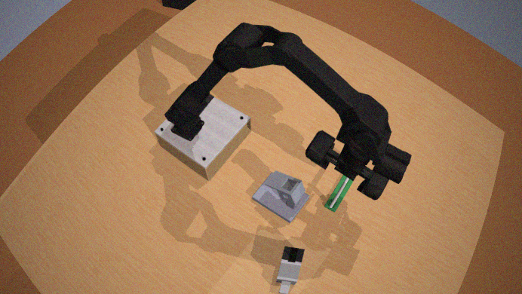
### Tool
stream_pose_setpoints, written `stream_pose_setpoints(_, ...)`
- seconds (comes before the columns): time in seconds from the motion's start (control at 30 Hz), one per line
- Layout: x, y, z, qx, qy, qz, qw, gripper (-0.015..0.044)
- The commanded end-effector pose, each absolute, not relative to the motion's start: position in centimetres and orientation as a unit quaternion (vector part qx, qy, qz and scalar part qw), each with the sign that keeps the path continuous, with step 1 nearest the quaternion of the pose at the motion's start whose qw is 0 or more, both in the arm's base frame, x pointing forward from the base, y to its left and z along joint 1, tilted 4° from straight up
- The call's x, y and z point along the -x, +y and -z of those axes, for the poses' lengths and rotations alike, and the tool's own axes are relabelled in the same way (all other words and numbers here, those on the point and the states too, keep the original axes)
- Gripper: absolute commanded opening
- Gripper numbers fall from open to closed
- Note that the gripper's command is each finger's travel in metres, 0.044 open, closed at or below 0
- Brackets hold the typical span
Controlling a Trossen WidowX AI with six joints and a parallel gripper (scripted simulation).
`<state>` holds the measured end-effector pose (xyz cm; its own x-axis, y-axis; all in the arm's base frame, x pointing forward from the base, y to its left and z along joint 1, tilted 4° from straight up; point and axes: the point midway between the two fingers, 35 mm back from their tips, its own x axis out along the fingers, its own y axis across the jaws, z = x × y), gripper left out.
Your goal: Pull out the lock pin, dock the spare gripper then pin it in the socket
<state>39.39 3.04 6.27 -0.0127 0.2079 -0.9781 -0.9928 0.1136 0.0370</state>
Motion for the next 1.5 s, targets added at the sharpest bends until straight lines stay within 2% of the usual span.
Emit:
stream_pose_setpoints(0.0, -39.4, 3.0, -7.3, 0.409, 0.480, -0.525, 0.572, 0.0440)
stream_pose_setpoints(0.4, -39.3, 2.8, -9.0, 0.405, 0.484, -0.526, 0.570, 0.0440)
stream_pose_setpoints(0.73, -39.1, 2.5, -14.4, 0.406, 0.483, -0.526, 0.570, 0.0440)
stream_pose_setpoints(0.87, -39.5, 1.5, -13.3, 0.429, 0.480, -0.516, 0.565, 0.0440)
stream_pose_setpoints(1.07, -40.3, -7.8, -10.7, 0.612, 0.478, -0.429, 0.462, 0.0440)
stream_pose_setpoints(1.27, -38.0, -16.6, -10.3, 0.721, 0.527, -0.333, 0.303, 0.0440)
stream_pose_setpoints(1.33, -37.1, -18.2, -10.4, 0.732, 0.543, -0.314, 0.266, 0.0440)
stream_pose_setpoints(1.47, -37.0, -18.4, -10.4, 0.733, 0.545, -0.312, 0.261, 0.0440)
